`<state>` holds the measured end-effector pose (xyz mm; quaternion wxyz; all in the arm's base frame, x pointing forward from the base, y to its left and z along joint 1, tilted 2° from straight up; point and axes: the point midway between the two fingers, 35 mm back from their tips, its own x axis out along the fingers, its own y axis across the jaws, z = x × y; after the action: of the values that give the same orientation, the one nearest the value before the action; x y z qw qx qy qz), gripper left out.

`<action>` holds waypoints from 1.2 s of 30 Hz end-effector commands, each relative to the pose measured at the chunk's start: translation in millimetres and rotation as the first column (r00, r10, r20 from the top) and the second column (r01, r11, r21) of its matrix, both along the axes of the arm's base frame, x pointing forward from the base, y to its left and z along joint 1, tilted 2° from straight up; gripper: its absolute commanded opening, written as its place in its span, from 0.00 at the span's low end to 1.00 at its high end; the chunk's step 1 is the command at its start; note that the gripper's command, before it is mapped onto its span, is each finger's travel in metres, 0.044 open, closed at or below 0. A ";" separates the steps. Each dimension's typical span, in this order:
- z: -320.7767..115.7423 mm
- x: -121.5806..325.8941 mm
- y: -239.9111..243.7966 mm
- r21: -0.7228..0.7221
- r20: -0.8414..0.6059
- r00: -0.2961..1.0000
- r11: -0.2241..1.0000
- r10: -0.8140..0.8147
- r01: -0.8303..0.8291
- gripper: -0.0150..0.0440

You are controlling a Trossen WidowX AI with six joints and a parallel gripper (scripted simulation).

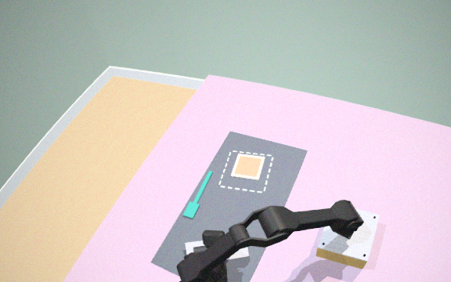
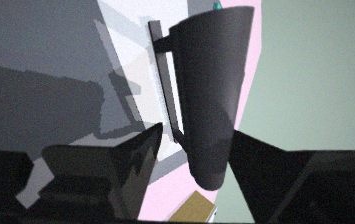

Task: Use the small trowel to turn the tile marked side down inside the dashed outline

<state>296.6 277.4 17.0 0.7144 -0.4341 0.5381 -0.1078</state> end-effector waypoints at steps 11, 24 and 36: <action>10.5 -6.8 10.8 0.001 -0.001 1.000 1.000 -0.002 0.002 0.76; 81.8 -38.5 -23.9 0.012 0.000 1.000 1.000 0.017 -0.017 0.76; 100.2 -50.3 -43.6 0.015 0.001 1.000 1.000 0.023 -0.023 0.76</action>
<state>248.4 235.9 117.3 0.7221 -0.4316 0.5317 -0.0973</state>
